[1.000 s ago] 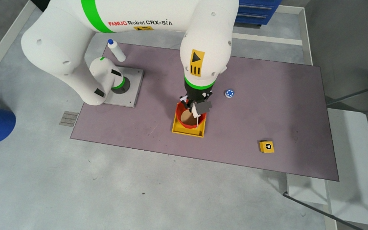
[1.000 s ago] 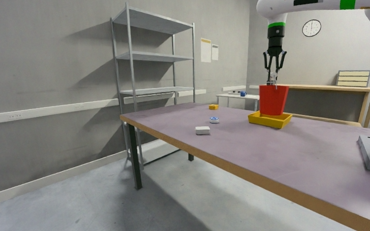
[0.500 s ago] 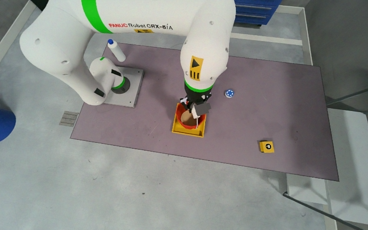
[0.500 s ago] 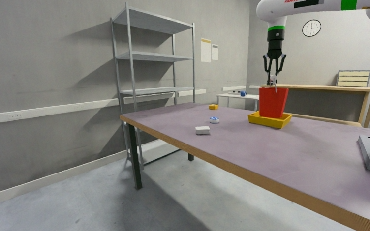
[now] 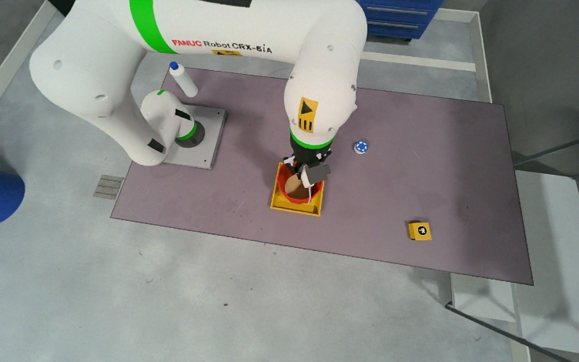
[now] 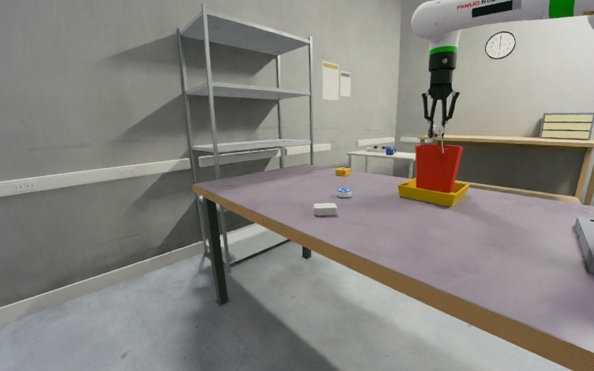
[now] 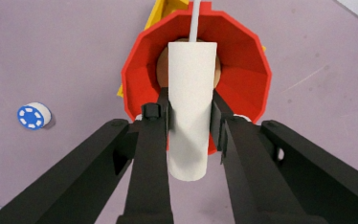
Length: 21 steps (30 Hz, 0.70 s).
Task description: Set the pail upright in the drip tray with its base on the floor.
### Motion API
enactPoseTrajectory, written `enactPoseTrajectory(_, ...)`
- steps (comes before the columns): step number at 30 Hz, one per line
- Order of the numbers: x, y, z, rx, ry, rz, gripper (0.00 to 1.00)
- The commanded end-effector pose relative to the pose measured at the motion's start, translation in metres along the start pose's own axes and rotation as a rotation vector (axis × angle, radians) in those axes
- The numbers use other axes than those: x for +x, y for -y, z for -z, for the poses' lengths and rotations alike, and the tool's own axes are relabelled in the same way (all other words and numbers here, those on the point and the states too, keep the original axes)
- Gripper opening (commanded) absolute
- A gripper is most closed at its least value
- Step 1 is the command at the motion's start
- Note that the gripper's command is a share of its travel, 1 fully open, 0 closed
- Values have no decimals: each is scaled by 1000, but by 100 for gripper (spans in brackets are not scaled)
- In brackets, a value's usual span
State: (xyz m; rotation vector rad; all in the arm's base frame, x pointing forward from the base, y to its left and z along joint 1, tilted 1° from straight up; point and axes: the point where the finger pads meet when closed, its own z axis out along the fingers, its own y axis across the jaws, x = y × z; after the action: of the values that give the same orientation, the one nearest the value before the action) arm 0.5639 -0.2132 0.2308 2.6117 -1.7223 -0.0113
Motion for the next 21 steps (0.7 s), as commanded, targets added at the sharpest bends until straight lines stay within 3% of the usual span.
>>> enactPoseTrajectory(1, 0, 0, -3, 1, -2, 0, 10)
enactPoseTrajectory(21, 0, 0, -17, 1, -2, 0, 10)
